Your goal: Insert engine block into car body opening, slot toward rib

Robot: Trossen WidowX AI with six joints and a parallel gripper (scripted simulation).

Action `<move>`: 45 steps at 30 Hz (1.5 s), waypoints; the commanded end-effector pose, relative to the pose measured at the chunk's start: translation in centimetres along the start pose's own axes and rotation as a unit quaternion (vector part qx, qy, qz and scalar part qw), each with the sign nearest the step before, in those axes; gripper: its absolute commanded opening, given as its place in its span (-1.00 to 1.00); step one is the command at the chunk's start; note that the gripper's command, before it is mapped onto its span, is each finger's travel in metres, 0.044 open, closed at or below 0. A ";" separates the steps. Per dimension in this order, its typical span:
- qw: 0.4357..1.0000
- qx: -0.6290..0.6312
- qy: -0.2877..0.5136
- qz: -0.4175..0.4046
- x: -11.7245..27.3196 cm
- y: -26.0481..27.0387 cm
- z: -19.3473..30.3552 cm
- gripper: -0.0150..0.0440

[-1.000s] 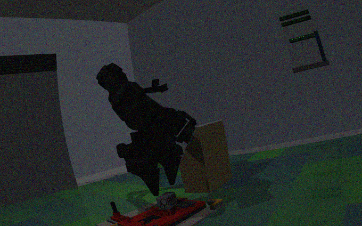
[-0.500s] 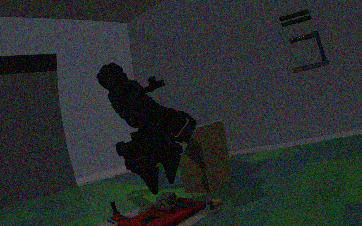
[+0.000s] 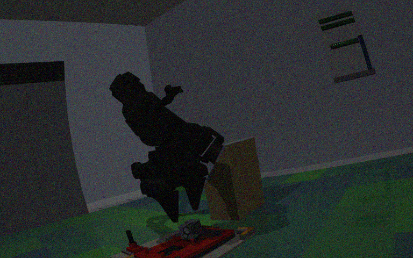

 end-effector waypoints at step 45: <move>1.000 0.006 -0.002 0.005 -3.4 -0.1 0.1 -0.27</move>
Point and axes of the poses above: the point midway between the two fingers, 35 mm back from their tips, its own x axis back along the fingers, its own y axis across the jaws, z = x × y, the point moved 7 cm from there along x, back along the fingers, and after that the axes turned 7 degrees about x, right-handed, at the moved point
